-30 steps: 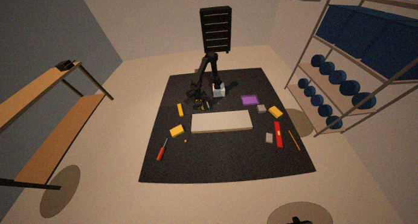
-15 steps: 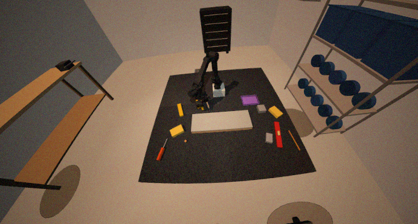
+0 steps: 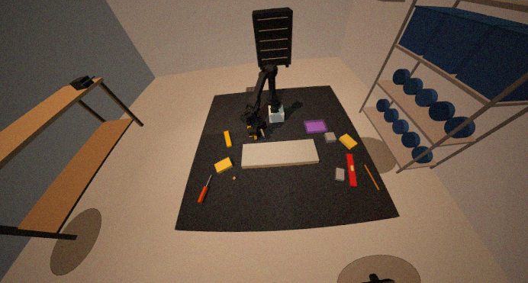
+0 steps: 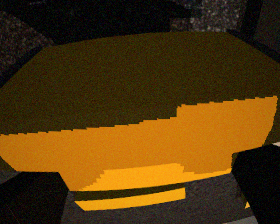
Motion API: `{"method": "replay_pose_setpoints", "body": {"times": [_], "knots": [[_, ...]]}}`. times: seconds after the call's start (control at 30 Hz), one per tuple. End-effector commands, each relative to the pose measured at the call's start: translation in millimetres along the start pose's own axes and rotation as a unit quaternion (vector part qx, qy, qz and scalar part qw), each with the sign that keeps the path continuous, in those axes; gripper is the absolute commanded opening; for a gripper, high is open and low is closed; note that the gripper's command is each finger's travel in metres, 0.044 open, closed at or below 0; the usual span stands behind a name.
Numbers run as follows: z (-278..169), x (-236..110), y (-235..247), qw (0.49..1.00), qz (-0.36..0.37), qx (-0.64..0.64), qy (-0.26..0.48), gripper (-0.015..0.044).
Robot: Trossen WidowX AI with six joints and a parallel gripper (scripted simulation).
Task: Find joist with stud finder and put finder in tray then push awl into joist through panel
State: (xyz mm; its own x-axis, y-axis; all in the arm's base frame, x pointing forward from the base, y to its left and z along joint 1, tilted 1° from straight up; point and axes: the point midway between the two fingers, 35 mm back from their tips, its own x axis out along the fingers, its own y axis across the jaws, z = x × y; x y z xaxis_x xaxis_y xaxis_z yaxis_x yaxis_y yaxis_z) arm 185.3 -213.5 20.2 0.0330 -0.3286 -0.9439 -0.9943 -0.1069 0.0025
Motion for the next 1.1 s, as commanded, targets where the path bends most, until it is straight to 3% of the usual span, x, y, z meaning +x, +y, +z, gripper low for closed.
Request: {"method": "replay_pose_setpoints", "body": {"times": [0.0, 1.07], "knots": [[-0.4, -1.0, 0.1, 1.000, 0.000, 0.004, 0.015, 0.0000], [5.3, 0.1, -0.3, 0.994, -0.001, 0.005, 0.111, 0.0000]]}}
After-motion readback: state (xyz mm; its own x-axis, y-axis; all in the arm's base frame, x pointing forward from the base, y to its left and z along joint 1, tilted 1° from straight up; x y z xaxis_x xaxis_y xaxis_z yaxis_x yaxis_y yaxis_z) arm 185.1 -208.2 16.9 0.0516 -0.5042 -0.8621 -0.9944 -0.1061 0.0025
